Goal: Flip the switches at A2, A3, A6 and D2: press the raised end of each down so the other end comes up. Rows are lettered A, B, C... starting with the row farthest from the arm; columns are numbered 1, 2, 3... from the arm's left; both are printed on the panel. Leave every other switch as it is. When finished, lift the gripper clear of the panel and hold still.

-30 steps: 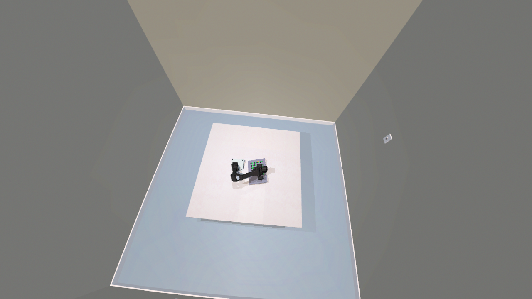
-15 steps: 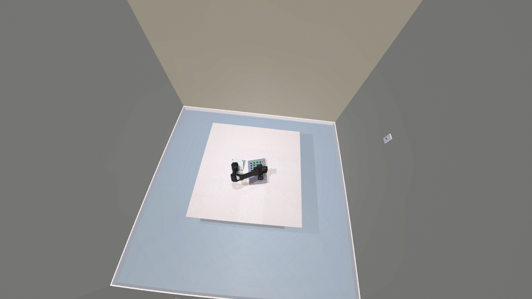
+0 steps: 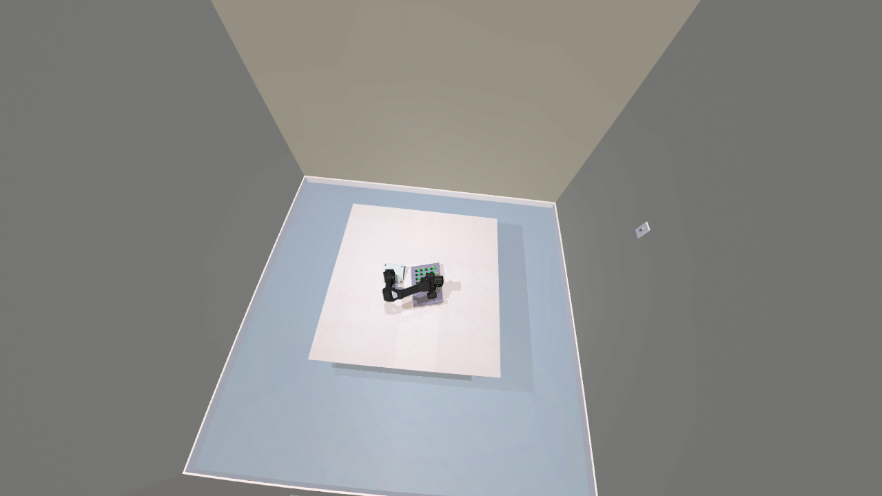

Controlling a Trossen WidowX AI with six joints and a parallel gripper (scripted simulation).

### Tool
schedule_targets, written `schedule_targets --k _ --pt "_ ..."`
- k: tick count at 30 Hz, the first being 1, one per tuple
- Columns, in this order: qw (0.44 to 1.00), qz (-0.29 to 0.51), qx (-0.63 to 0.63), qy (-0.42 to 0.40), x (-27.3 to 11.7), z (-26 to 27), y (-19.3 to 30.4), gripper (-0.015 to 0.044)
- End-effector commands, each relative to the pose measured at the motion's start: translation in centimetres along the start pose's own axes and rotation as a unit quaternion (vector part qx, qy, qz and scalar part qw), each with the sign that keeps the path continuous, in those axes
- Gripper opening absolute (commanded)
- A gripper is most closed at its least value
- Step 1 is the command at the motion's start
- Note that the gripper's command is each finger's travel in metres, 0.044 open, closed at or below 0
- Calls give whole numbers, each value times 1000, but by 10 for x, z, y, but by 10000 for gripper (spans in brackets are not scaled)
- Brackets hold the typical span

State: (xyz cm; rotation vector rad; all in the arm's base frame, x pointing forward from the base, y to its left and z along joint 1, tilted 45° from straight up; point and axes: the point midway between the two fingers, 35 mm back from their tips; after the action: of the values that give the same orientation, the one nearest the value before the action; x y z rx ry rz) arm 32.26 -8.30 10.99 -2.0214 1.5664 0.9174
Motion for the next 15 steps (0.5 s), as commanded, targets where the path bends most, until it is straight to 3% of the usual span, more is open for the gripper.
schedule_targets --k 1,11,15 --pt "1000 -1 -2 -1 1 1 -1 0" --pt "1000 0 0 0 -1 0 -1 0" --pt "1000 6 -2 -6 -45 1 -5 0"
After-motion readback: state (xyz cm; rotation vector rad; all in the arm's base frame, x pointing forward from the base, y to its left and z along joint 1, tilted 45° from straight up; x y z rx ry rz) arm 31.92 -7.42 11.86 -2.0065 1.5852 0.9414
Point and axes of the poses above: the point midway between the two fingers, 35 mm back from their tips, its own x axis out along the fingers, its own z axis across the jaws, y = z × x, and after that the axes turned 11 degrees about -x, right-handed
